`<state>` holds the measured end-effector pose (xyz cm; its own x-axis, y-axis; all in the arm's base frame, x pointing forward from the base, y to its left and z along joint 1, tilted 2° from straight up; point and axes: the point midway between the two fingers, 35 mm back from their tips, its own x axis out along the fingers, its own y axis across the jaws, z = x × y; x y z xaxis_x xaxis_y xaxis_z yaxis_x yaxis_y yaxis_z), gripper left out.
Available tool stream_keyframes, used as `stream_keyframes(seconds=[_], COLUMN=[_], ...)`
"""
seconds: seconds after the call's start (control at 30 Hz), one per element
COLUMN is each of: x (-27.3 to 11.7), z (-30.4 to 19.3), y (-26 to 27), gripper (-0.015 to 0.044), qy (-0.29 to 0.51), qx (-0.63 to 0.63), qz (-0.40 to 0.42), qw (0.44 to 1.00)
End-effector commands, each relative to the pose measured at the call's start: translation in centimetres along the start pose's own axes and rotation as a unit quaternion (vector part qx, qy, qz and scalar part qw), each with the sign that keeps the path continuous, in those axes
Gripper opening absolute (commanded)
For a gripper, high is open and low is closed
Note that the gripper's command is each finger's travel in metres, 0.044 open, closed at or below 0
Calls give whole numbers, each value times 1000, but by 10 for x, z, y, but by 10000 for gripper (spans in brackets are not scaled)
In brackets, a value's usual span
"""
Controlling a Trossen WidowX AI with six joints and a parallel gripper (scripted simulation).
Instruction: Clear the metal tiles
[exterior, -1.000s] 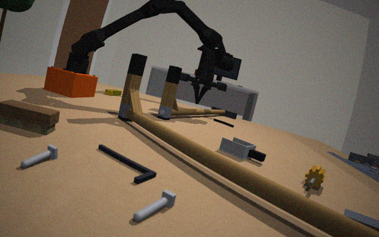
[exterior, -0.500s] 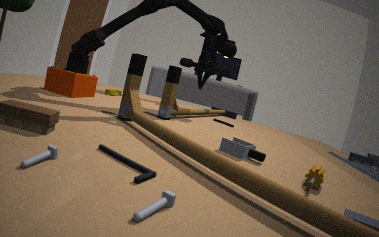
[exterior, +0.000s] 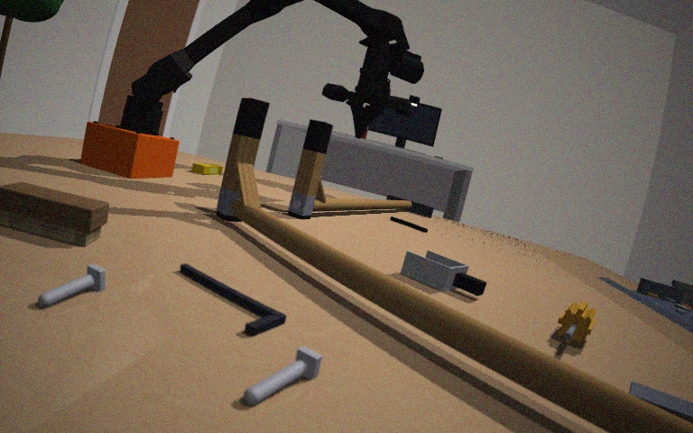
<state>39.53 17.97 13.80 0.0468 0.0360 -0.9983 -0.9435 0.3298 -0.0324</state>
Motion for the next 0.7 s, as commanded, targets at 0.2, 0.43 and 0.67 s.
stream_keyframes(seconds=[0.2,0.43,0.67], x=[-16,-1,17], z=[1,4,6], y=[10,8,5], gripper=[0,0,0], qy=[-2,-2,-3], qx=[28,33,38], qz=[-3,-3,-3], qw=[1000,999,999])
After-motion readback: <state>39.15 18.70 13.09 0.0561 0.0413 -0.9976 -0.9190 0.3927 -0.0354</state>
